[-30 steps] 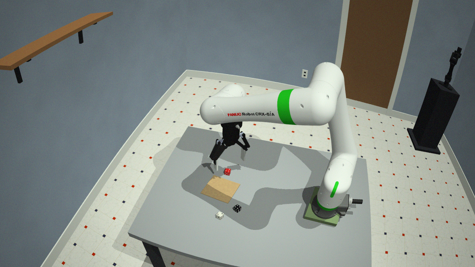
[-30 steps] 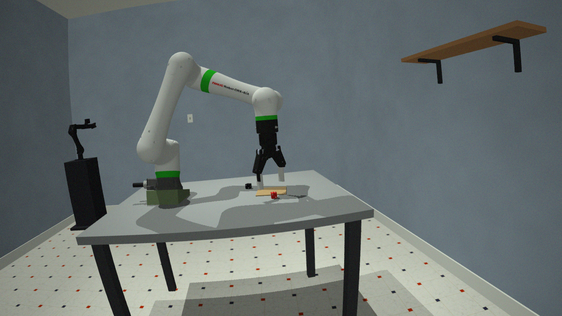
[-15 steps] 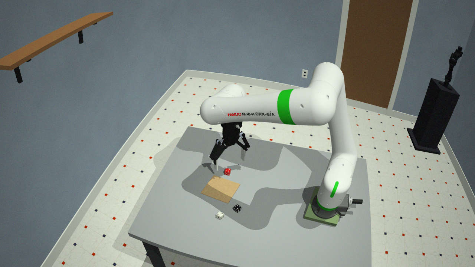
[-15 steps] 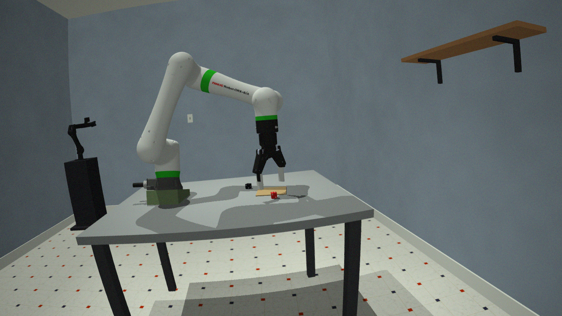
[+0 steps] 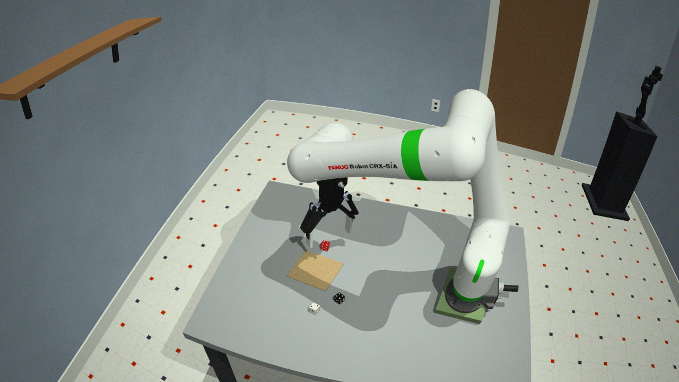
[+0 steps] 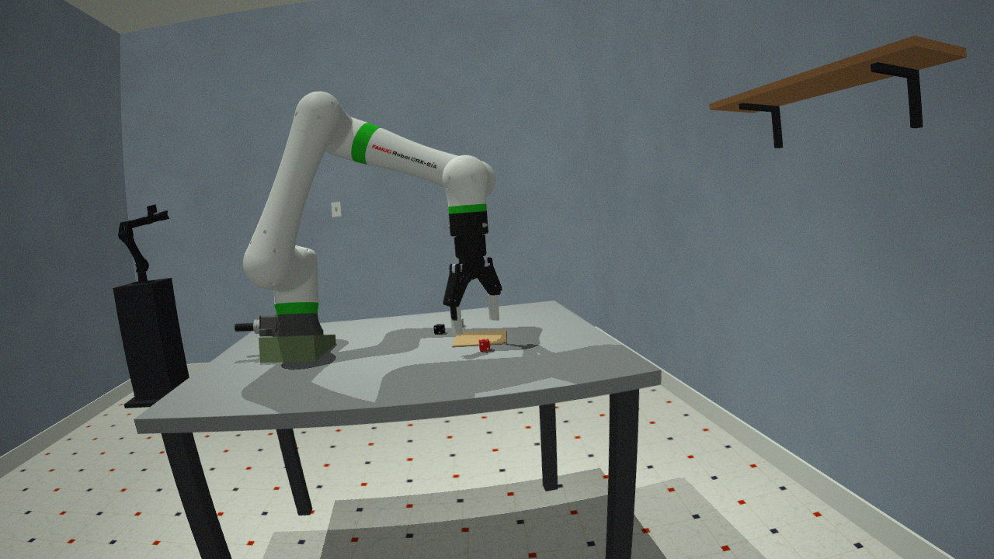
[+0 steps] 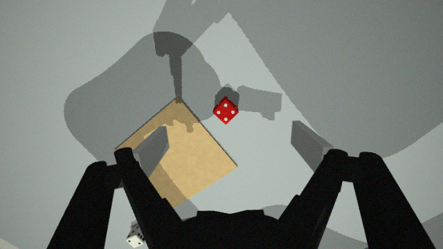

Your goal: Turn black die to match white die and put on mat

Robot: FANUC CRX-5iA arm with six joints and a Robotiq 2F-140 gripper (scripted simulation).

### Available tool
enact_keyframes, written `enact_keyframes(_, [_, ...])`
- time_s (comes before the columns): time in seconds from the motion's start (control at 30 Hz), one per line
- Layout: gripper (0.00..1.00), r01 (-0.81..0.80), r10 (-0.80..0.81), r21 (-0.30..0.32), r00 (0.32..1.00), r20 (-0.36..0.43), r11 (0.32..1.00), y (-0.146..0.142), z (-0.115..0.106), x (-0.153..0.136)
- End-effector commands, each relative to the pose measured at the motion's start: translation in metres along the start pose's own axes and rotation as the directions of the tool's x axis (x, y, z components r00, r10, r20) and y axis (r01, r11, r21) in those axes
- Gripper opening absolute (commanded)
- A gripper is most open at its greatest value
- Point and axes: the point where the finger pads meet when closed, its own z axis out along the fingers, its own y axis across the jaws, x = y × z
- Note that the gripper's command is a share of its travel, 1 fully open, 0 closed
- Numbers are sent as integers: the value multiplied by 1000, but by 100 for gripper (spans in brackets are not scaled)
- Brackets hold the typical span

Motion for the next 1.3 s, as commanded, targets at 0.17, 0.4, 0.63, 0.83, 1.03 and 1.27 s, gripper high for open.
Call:
enact_keyframes(0.17, [100, 0, 0, 0, 1000, -1, 1000, -15, 0, -40])
enact_keyframes(0.4, [100, 0, 0, 0, 1000, -1, 1000, -38, 0, -103])
enact_keyframes(0.63, [100, 0, 0, 0, 1000, -1, 1000, -54, 0, -145])
enact_keyframes(0.83, [100, 0, 0, 0, 1000, -1, 1000, -68, 0, -184])
enact_keyframes(1.03, [100, 0, 0, 0, 1000, -1, 1000, -76, 0, -206])
enact_keyframes(1.27, [100, 0, 0, 0, 1000, -1, 1000, -79, 0, -213])
